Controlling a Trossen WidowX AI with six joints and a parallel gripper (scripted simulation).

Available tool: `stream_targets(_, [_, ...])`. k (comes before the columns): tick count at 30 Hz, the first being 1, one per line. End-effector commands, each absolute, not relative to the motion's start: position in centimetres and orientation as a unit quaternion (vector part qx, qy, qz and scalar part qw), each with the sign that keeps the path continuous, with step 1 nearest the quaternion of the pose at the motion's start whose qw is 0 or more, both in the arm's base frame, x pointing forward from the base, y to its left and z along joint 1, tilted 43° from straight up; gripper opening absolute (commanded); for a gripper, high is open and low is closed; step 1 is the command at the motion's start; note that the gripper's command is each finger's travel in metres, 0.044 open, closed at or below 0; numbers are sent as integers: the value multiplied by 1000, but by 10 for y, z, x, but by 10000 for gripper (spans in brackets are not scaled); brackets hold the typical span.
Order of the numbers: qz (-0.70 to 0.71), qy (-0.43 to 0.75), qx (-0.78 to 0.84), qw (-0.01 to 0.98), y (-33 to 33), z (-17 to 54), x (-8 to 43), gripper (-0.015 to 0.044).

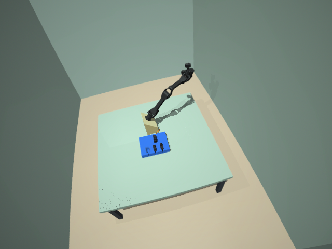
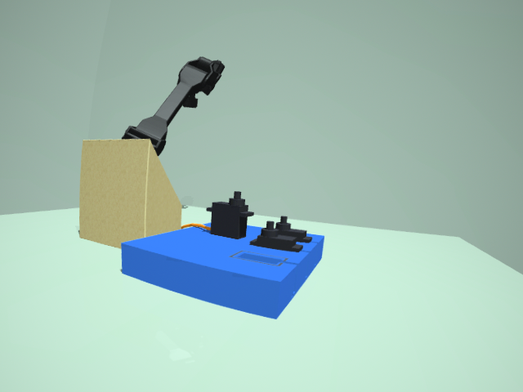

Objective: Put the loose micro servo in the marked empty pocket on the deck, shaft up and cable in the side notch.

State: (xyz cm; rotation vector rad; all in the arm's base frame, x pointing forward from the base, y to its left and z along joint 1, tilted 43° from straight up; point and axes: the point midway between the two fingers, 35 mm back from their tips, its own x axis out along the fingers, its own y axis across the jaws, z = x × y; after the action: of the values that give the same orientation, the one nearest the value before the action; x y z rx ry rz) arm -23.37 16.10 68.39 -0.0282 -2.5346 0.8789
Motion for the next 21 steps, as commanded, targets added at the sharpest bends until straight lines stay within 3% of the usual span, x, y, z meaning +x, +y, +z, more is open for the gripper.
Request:
stream_targets(1, [320,-920,-12,227,162,683,-234,426])
stream_targets(21, [433,-853,-162,242,269,629,-197,440])
